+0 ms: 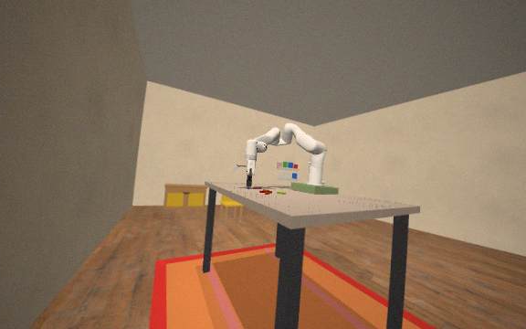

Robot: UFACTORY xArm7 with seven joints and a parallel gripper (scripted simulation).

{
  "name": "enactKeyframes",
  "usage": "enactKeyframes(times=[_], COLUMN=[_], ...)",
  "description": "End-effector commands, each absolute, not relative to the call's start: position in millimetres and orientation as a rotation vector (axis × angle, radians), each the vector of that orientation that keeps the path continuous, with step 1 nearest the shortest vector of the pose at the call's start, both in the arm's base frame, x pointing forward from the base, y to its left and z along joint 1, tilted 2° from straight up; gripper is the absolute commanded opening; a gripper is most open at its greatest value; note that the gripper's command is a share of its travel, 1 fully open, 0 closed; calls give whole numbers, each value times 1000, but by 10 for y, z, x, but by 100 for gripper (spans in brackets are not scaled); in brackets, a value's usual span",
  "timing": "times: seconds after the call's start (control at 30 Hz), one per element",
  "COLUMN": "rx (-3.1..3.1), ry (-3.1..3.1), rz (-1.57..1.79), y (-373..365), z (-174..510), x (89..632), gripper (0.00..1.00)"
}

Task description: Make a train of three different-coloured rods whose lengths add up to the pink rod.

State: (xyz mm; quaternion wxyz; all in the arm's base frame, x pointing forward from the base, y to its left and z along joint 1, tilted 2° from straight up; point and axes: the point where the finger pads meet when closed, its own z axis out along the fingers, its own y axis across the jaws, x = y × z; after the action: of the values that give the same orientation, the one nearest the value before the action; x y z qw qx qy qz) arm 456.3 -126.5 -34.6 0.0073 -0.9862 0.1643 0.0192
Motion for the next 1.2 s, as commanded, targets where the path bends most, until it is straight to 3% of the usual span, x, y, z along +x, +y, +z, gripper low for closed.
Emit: enactKeyframes(times=[0.0, 1.17], rx=[-3085, -3085], ry=[513, 513], rz=[54, 54], y=[-1267, -1264], z=[-341, -464], x=[4577, 4573], gripper=[24, 24])
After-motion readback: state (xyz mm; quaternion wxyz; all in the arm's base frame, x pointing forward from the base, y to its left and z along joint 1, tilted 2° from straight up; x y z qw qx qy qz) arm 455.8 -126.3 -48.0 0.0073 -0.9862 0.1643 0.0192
